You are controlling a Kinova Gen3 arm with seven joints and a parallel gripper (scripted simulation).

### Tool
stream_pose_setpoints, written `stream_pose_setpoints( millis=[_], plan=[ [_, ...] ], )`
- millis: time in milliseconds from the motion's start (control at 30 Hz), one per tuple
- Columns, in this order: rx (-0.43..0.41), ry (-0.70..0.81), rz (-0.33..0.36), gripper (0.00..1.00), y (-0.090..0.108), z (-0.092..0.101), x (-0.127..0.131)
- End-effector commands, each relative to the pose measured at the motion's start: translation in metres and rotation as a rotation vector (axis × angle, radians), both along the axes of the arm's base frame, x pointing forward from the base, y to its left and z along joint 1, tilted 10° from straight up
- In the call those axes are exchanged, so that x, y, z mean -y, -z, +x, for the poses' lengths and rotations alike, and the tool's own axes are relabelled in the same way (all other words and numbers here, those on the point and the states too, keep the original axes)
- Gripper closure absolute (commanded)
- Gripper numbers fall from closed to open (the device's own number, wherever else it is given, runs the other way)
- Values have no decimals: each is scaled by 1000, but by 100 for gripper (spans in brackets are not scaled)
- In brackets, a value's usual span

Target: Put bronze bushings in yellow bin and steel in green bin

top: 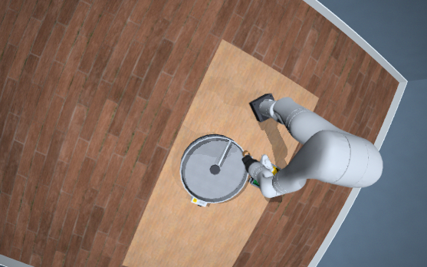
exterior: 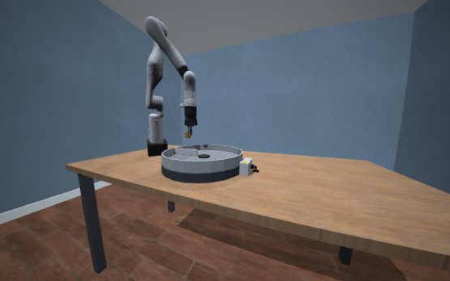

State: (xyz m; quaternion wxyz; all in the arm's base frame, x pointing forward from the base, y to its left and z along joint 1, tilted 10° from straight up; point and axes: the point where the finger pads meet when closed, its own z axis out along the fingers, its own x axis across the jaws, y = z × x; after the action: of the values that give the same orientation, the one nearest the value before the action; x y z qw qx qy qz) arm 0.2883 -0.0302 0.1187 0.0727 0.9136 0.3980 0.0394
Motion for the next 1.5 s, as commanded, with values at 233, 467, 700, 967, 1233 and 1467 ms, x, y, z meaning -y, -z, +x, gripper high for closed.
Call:
stream_pose_setpoints(
  millis=[233, 467, 700, 967, 1233, 1467],
  plan=[
    [18, 160, -2, 100, 6, 17, -56],
    [34, 297, 16, 100, 9, 31, -101],
    [50, 435, 34, 100, 13, 45, -146],
    [66, 573, 52, 100, 17, 58, -192],
    [82, 710, 70, 100, 21, 72, -237],
    [94, 813, 84, 100, 24, 83, -271]
  ],
)
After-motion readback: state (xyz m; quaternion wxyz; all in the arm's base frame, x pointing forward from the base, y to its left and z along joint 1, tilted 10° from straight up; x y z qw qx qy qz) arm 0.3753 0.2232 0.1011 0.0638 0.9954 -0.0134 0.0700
